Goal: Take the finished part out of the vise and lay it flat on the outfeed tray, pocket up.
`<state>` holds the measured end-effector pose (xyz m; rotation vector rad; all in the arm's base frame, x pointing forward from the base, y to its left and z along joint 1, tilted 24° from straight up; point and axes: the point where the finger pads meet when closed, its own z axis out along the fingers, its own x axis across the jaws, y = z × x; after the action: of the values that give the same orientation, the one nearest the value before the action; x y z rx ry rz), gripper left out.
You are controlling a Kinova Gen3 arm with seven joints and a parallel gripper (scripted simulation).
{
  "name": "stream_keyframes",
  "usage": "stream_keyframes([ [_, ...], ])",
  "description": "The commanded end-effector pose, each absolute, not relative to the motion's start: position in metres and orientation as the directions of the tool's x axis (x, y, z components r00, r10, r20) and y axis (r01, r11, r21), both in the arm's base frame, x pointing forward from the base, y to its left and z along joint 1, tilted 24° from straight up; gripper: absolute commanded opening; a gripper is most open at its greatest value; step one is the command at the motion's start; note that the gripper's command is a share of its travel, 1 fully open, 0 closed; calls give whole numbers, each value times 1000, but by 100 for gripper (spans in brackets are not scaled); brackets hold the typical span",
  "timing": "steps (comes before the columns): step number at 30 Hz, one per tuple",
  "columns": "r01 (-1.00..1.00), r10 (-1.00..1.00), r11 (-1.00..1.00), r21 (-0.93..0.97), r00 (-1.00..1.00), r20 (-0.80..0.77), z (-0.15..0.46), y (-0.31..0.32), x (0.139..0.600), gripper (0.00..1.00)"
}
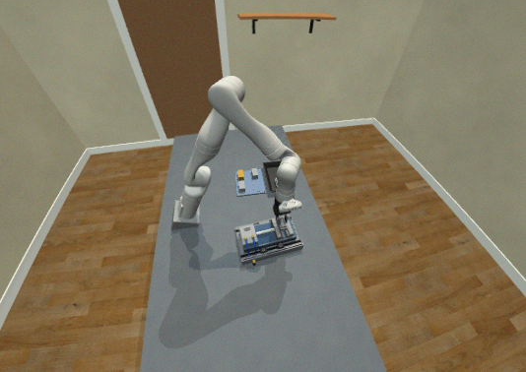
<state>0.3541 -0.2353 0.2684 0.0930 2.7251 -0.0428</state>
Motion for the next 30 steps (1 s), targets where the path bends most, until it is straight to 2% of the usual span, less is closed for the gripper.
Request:
stream_keyframes([
  [1, 80, 61, 996, -29, -911, -407, 276, -239, 351, 0],
  [30, 78, 60, 996, -29, -912, -407, 291, -238, 345, 0],
])
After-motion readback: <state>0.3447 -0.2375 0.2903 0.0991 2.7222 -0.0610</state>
